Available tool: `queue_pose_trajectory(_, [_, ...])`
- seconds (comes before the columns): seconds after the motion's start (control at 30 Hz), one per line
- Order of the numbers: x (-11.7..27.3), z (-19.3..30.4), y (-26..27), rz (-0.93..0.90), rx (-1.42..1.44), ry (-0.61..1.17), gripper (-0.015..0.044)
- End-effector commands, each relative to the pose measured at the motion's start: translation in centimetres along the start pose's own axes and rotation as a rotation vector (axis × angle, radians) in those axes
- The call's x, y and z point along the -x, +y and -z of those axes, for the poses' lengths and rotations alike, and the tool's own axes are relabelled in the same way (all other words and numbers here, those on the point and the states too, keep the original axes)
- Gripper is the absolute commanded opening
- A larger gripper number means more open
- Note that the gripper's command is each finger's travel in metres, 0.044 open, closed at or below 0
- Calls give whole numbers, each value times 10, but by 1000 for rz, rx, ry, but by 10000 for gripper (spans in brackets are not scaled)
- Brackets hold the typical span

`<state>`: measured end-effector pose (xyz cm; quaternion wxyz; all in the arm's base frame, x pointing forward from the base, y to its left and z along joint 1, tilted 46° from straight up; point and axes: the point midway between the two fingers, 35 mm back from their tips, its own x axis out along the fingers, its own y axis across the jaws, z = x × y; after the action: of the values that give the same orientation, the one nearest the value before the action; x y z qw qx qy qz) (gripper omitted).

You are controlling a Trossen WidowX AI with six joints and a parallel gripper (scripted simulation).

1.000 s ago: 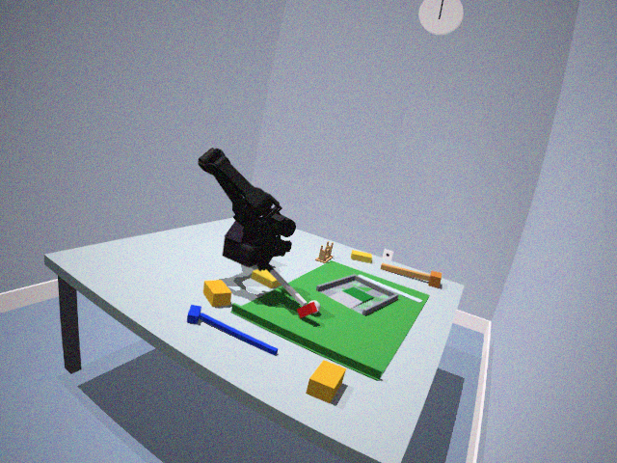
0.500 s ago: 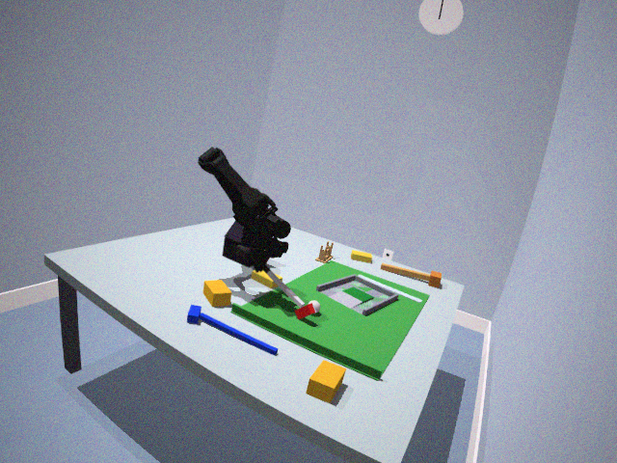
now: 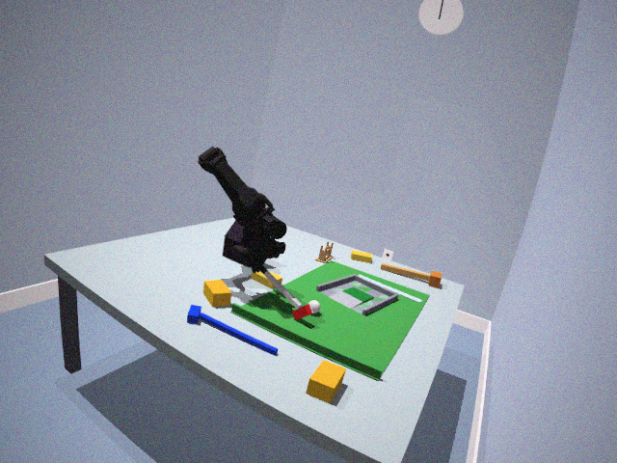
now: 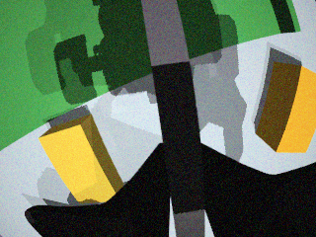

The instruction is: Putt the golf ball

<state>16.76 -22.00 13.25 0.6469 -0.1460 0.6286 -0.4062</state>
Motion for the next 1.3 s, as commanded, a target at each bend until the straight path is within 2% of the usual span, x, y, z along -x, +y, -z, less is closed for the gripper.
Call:
queue_pose_trajectory(0.0, [-2,-4,19,-11,-1,2,0])
queue_pose_trajectory(0.33, [0,0,135,-4,-4,-3,0])
queue_pose_trajectory(0.6, [8,-1,137,-6,-4,-3,0])
queue_pose_trajectory(0.93, [59,0,137,-6,-4,-2,0])
queue_pose_trajectory(1.27, [51,1,138,-4,8,2,0])
